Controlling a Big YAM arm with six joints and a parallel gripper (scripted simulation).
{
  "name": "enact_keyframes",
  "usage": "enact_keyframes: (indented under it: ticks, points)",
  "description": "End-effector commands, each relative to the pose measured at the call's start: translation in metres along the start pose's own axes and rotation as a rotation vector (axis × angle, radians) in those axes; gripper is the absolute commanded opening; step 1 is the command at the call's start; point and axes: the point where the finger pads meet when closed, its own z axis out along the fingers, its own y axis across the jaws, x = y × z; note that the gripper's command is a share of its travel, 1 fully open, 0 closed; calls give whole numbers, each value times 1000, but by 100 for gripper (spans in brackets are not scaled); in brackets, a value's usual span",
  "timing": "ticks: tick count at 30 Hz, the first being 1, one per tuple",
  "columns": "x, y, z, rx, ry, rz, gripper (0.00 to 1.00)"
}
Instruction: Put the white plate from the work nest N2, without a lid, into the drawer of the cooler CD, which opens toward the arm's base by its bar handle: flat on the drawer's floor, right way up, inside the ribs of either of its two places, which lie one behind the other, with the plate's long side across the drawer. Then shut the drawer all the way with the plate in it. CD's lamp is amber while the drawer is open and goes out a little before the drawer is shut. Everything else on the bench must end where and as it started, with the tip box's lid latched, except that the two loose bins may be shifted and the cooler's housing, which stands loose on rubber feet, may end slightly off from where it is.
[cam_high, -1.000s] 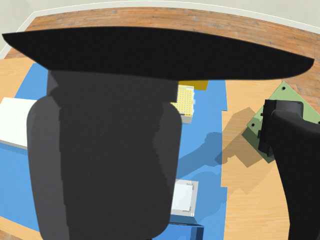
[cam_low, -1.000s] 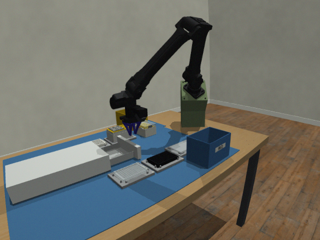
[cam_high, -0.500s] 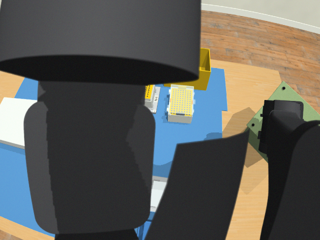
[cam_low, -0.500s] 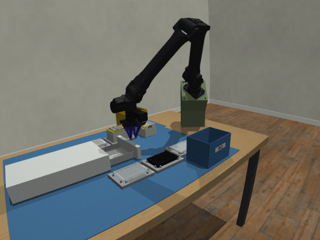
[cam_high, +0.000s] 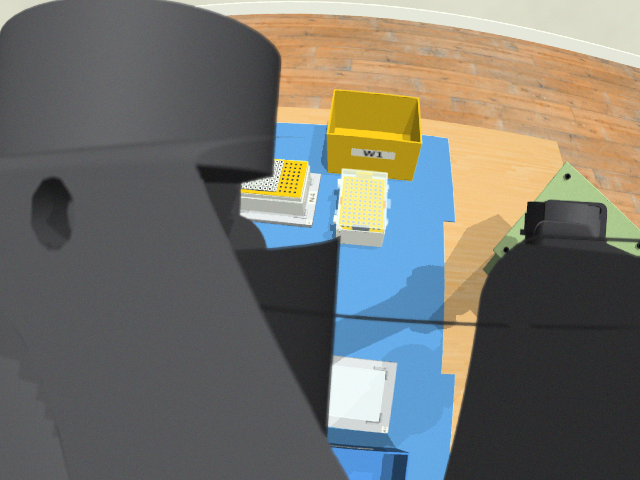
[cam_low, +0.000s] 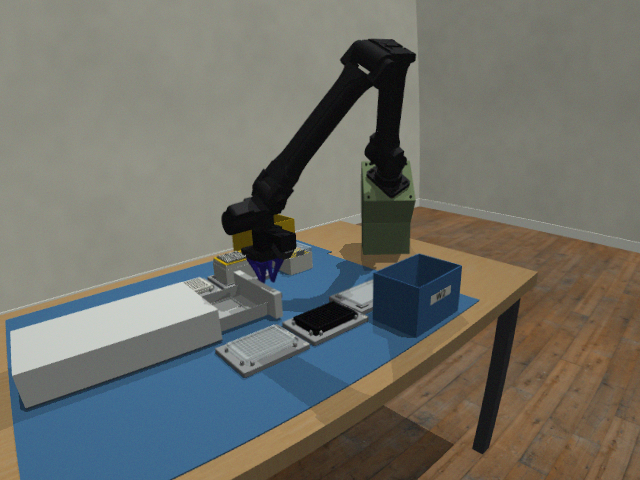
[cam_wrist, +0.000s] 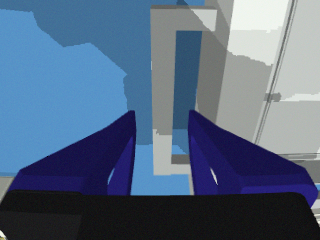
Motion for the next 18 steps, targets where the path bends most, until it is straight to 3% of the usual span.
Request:
enact_keyframes:
  ticks: [1,14,17,18]
  points:
    - [-2,-6,2,14,-1,8,30]
    - [-6,-15,19,25,-5,-4,30]
    - [-4,-18,15,38,-1,-2,30]
    - [-3,-14,22,25,-2,1,30]
